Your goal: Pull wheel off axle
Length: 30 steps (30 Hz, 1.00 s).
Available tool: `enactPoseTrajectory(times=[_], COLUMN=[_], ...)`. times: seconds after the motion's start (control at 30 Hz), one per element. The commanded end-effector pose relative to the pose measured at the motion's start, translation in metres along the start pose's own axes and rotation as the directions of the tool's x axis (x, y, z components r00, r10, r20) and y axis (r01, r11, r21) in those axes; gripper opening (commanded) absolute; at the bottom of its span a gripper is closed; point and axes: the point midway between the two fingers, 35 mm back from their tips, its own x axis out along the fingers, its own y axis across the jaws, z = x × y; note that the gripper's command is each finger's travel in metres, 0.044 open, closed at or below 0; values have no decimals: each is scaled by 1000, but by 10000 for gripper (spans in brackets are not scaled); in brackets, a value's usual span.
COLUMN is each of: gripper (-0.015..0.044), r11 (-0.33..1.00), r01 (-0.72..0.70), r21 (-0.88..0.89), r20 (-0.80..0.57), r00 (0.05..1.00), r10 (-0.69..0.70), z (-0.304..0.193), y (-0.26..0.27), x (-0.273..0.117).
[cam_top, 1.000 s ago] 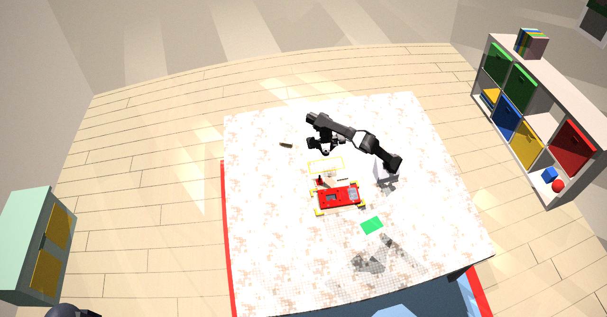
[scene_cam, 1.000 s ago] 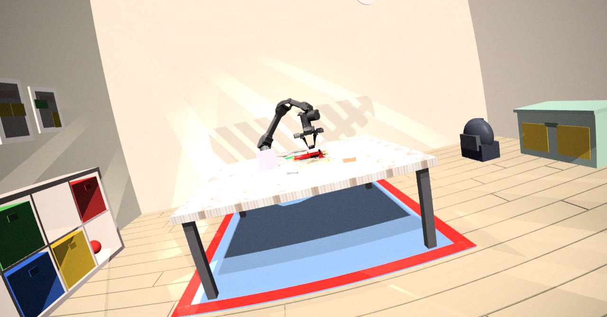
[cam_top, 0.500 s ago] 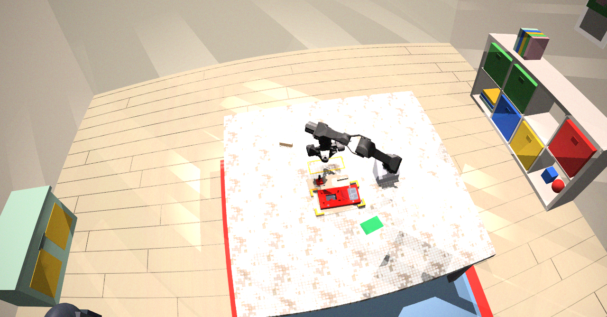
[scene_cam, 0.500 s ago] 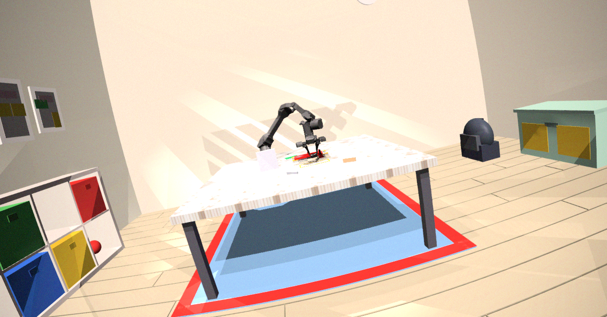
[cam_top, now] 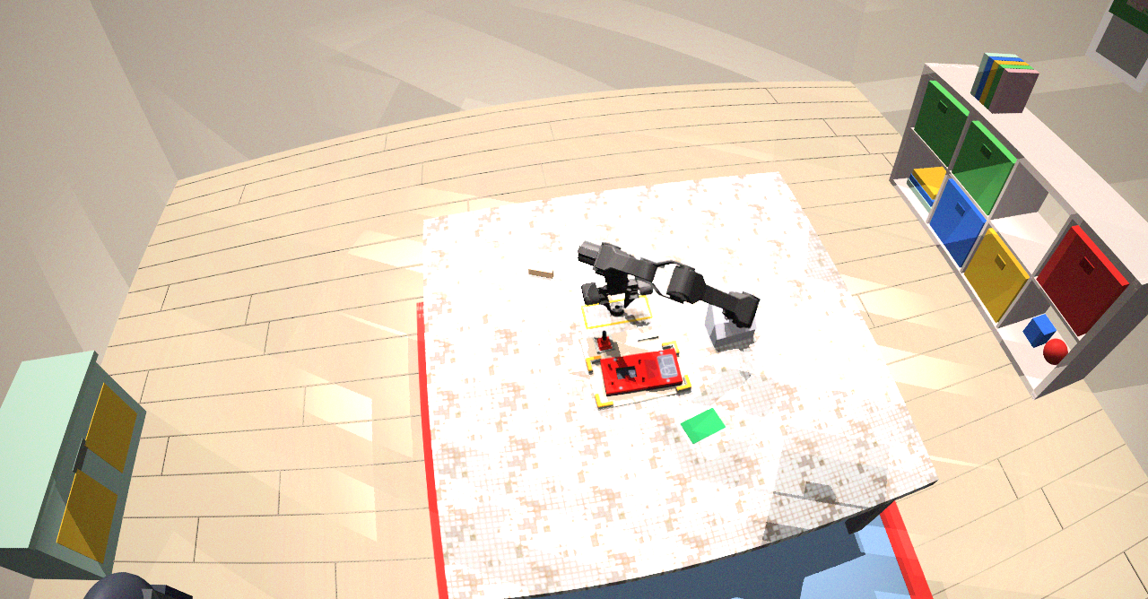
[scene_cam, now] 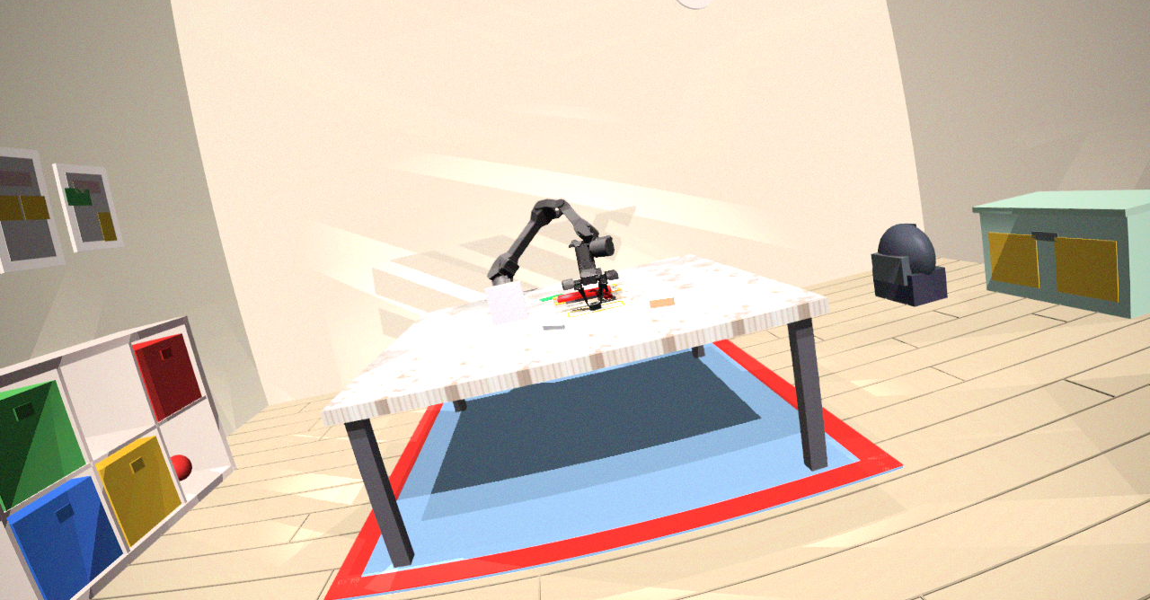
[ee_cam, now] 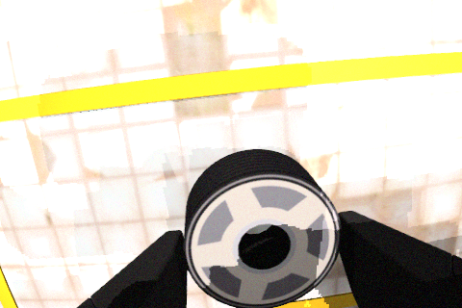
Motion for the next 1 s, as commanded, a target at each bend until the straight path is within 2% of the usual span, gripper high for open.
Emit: enactPoseTrajectory(times=[0.0, 0.07, 0.27, 0.4, 0.43, 0.57, 0.6, 0.73, 0.97], gripper=[263, 300, 300, 300, 326, 431, 440, 440, 440], r11=[1000, 1000, 1000, 1000, 1000, 1000, 1000, 1000, 1000], r01=[1, 0, -8, -9, -14, -11, -10, -5, -5], r21=[-4, -4, 1, 1, 8, 8, 8, 6, 6], r20=[0, 1, 1, 1, -1, 4, 4, 2, 1], r00=[1000, 1000, 1000, 1000, 1000, 1000, 1000, 1000, 1000], r10=[-1, 0, 8, 9, 14, 11, 10, 5, 5], z=[0, 0, 1, 1, 1, -12, -16, -33, -34], y=[0, 0, 0, -1, -1, -35, -45, -81, -83], x=[0, -7, -58, -61, -52, -77, -84, -101, -101])
